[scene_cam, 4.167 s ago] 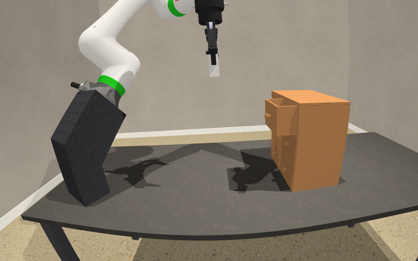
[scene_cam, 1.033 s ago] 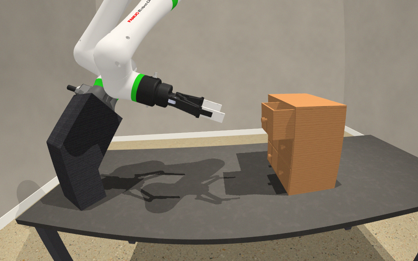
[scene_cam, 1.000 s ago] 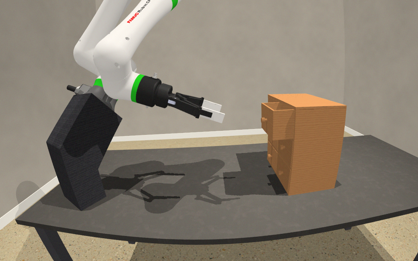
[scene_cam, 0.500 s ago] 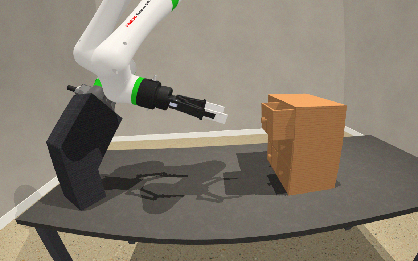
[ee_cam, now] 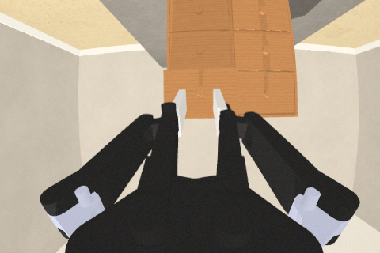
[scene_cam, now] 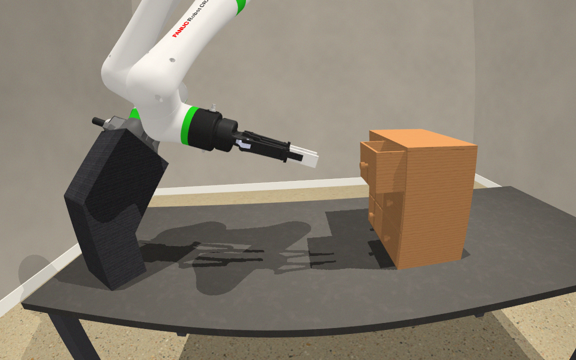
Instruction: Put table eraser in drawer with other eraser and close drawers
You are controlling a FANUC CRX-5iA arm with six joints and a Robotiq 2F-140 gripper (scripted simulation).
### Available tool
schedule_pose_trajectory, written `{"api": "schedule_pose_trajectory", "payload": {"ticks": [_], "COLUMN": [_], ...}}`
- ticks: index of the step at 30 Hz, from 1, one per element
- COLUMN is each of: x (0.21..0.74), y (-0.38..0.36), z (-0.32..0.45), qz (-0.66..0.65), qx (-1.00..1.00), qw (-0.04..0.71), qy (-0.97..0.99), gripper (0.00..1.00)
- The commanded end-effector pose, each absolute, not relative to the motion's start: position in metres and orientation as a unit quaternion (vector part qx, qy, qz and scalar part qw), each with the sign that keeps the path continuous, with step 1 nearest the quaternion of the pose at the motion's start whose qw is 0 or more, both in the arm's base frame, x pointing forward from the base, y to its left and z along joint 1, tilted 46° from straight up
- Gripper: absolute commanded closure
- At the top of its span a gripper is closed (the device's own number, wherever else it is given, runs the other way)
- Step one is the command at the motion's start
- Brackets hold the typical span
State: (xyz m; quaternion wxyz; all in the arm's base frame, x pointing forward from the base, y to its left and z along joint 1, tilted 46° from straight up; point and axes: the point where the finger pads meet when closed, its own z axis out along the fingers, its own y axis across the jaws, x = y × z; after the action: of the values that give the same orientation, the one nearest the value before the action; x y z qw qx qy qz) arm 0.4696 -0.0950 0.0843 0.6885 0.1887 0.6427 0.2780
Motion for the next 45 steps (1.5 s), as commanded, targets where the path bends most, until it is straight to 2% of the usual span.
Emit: {"api": "schedule_pose_trajectory", "payload": {"ticks": [1,18,33,45], "x": [0.470,0.488,0.533,0.537], "y": [-0.095,-0.094,-0.091,-0.091], "z": [0.084,0.087,0.093,0.094], "qz": [0.278,0.278,0.278,0.278], "qx": [0.189,0.189,0.189,0.189], "qw": [0.689,0.689,0.689,0.689], "qy": [0.643,0.643,0.643,0.643], "gripper": [1.00,1.00,1.00,1.00]}}
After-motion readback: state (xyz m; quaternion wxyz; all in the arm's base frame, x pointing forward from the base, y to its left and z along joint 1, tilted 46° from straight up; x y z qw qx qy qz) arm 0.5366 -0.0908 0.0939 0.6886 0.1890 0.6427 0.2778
